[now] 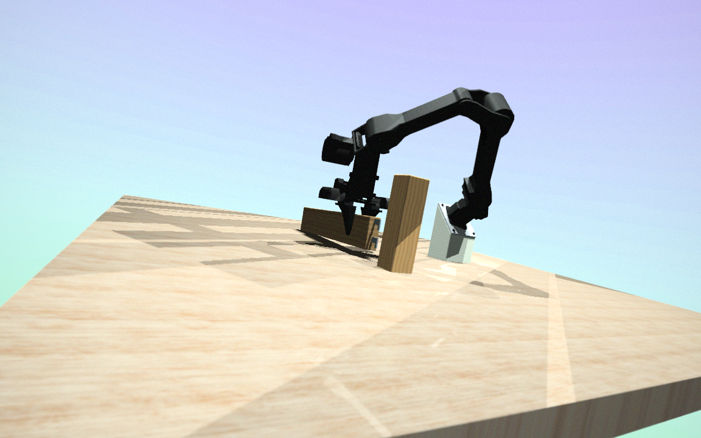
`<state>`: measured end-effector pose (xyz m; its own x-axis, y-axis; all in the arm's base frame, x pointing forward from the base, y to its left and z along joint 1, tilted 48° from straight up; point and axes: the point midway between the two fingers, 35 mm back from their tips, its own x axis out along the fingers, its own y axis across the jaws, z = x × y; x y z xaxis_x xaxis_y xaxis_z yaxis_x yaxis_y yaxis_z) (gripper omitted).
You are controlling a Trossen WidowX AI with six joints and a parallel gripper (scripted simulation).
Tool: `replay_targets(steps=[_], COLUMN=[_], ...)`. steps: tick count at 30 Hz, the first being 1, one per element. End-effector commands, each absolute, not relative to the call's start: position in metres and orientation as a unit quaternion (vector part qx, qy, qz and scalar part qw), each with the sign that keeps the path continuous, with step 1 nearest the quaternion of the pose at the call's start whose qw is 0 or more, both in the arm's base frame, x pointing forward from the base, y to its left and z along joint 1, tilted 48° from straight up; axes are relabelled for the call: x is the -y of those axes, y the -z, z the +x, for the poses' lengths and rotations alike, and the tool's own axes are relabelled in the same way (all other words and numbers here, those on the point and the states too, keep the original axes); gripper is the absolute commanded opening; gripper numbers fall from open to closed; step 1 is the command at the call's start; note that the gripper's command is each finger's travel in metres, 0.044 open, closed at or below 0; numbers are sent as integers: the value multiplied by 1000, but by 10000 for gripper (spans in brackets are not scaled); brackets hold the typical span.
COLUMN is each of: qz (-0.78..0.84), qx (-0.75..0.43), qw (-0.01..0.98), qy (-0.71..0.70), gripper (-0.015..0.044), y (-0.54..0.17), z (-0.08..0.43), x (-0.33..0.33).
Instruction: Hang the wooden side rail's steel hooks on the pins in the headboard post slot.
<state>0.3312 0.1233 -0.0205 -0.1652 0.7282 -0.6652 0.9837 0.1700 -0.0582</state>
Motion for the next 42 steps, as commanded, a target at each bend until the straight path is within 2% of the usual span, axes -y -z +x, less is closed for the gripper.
replay_targets(steps=[1,42], qz=[595,595], qx=[-718,-718], qw=[258,258], qy=[252,252], gripper=[0,0], y=[19,16], z=[333,332], x=[-122,-125])
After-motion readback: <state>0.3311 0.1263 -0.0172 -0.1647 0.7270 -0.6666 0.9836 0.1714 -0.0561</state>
